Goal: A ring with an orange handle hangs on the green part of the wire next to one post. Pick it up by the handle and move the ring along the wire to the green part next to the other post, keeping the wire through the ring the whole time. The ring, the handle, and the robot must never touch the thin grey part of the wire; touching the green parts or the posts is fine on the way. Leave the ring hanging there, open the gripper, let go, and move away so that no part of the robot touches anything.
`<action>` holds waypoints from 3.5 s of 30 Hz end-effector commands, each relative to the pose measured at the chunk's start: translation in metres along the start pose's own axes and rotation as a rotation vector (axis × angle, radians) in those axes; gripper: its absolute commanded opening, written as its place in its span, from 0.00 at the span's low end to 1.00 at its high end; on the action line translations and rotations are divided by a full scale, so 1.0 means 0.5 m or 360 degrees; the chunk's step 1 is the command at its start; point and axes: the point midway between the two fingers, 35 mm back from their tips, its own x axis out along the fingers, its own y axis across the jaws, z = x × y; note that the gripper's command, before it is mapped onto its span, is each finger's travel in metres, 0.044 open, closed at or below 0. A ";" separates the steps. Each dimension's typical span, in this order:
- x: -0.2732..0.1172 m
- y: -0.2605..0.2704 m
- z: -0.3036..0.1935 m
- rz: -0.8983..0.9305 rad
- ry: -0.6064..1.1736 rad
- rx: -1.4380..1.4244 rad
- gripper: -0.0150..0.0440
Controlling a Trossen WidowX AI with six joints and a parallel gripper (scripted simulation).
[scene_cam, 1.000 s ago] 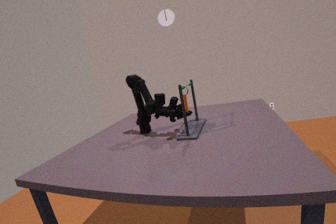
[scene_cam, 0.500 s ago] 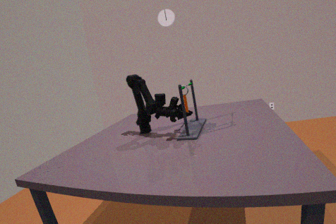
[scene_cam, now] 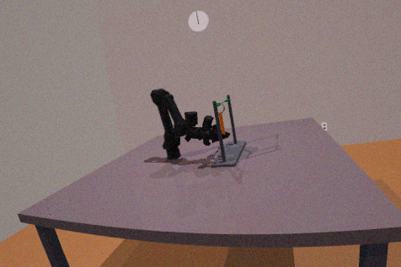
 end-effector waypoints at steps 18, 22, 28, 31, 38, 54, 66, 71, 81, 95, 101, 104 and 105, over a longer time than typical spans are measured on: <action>0.000 0.000 0.000 0.0000 0.0000 0.0000 0.00; 0.000 0.000 0.000 0.0000 0.0000 0.0000 0.00; -0.001 0.000 0.012 -0.0002 0.0000 -0.0002 0.00; -0.003 0.000 0.022 -0.0004 0.0000 -0.0005 0.00; -0.005 0.001 0.031 -0.0006 -0.0001 -0.0007 0.00; -0.005 0.001 0.031 -0.0006 -0.0001 -0.0007 0.00; -0.005 0.001 0.031 -0.0006 -0.0001 -0.0007 0.00; -0.005 0.008 0.031 -0.0005 0.0001 -0.0004 0.00; -0.004 0.028 0.031 -0.0003 0.0006 0.0002 0.00; -0.004 0.056 0.032 -0.0002 0.0010 0.0011 0.00; -0.004 0.070 0.032 -0.0002 0.0011 0.0020 0.00; -0.004 0.077 0.032 -0.0003 0.0012 0.0027 0.00; -0.004 0.079 0.032 -0.0004 0.0012 0.0029 0.00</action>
